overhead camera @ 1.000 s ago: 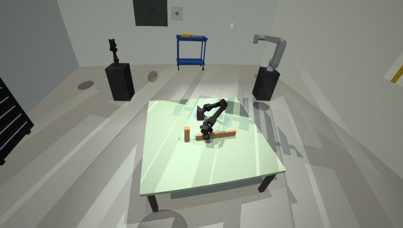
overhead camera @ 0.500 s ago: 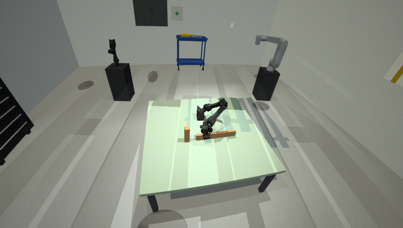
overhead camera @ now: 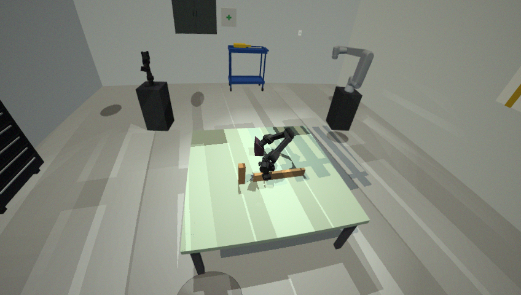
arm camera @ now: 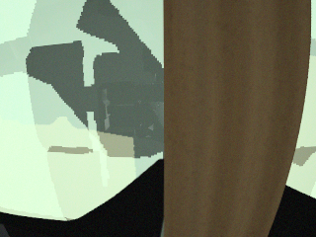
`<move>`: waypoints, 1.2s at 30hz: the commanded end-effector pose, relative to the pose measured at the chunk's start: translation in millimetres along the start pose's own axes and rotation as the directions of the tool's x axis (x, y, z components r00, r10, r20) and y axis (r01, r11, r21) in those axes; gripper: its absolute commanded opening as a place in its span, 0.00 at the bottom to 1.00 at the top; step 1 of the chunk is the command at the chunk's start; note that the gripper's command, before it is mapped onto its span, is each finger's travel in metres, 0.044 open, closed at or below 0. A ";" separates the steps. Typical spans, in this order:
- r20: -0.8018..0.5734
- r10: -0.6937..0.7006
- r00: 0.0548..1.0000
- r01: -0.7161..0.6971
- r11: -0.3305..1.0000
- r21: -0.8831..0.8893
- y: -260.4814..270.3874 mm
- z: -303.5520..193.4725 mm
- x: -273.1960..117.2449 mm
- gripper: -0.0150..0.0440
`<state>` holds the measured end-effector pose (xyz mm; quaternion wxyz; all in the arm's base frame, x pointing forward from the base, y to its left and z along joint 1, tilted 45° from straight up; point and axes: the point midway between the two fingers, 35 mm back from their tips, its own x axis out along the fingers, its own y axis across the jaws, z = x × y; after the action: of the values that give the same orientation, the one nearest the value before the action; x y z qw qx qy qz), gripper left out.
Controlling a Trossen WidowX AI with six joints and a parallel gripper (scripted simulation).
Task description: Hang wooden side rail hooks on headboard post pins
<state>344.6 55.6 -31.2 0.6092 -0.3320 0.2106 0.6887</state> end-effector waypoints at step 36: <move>0.002 0.000 1.000 0.000 1.000 -0.002 -0.5 0.1 -6.8 0.25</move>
<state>342.8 55.1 -28.7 0.6064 -0.3282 0.2123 0.6924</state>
